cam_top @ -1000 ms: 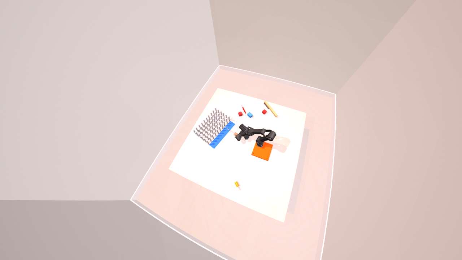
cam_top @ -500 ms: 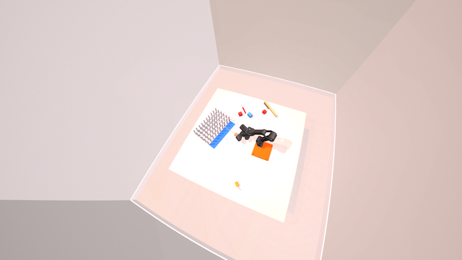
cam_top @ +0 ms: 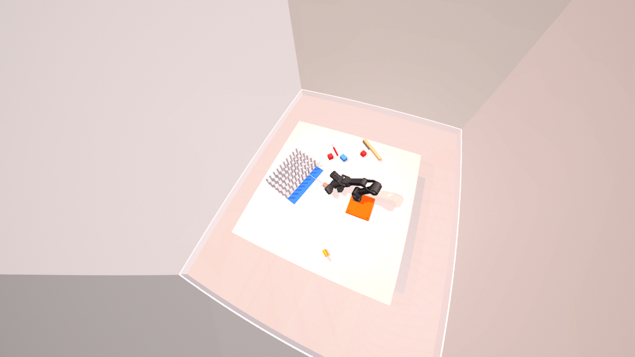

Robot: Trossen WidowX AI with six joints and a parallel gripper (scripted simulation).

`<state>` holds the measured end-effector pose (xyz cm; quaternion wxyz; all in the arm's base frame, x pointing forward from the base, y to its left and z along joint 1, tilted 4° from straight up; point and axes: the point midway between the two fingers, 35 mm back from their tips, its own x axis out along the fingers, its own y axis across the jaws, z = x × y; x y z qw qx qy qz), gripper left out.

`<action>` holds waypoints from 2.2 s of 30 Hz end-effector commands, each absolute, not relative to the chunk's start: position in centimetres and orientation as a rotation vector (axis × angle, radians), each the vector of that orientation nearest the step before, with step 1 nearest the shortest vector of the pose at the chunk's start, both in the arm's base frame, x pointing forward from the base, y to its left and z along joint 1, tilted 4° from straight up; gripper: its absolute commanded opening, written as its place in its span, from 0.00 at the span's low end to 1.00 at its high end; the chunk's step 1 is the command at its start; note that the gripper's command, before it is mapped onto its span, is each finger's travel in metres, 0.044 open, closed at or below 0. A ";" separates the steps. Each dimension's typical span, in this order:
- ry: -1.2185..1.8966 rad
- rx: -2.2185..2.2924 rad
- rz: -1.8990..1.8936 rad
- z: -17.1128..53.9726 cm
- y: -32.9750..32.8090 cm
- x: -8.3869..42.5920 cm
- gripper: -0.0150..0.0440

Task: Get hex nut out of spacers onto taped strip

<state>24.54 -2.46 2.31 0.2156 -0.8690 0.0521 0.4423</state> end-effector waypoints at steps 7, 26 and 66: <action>0.150 -2.410 1.221 2.4 -2.4 24.1 0.25; 0.151 -2.410 1.222 2.7 -2.3 23.8 0.25; 0.150 -2.413 1.223 5.0 -2.2 23.4 0.25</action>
